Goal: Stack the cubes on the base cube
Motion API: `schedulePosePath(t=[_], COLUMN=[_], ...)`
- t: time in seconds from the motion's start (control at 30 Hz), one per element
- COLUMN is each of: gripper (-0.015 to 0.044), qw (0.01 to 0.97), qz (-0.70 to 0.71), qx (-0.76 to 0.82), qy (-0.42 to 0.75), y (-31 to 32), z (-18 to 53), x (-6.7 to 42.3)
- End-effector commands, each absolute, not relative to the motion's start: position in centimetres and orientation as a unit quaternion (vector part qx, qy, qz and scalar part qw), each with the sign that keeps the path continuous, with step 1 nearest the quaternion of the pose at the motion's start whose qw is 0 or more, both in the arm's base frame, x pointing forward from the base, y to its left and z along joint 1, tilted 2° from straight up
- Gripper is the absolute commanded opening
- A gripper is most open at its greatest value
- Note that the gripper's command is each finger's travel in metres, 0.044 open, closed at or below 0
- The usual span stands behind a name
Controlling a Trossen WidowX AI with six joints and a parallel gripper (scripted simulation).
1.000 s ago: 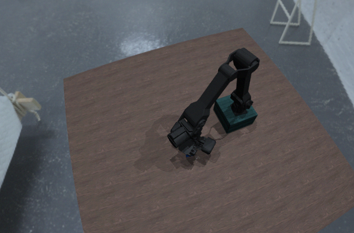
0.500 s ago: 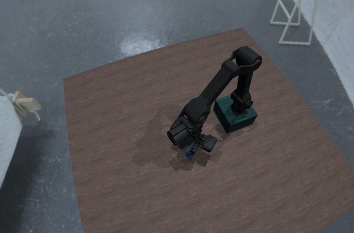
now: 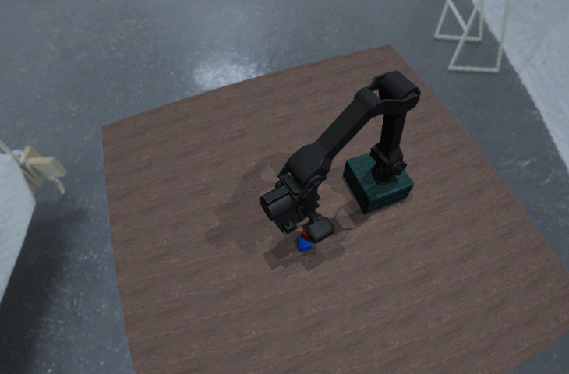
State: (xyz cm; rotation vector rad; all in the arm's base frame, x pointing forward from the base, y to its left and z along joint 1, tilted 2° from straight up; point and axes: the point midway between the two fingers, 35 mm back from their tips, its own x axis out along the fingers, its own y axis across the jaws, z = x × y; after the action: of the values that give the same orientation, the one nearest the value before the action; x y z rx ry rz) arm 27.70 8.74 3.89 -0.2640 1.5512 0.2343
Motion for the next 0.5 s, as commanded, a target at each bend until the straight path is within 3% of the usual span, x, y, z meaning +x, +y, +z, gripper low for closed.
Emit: schedulePosePath(t=[0.0, 0.47], gripper=[0.0265, 0.0265], qw=[0.711, 0.652], qz=[0.024, -0.296], qx=[-0.034, 0.288], qy=[0.702, 0.636], y=[7.6, 2.8], z=[4.7, 7.1], x=[28.2, 29.4])
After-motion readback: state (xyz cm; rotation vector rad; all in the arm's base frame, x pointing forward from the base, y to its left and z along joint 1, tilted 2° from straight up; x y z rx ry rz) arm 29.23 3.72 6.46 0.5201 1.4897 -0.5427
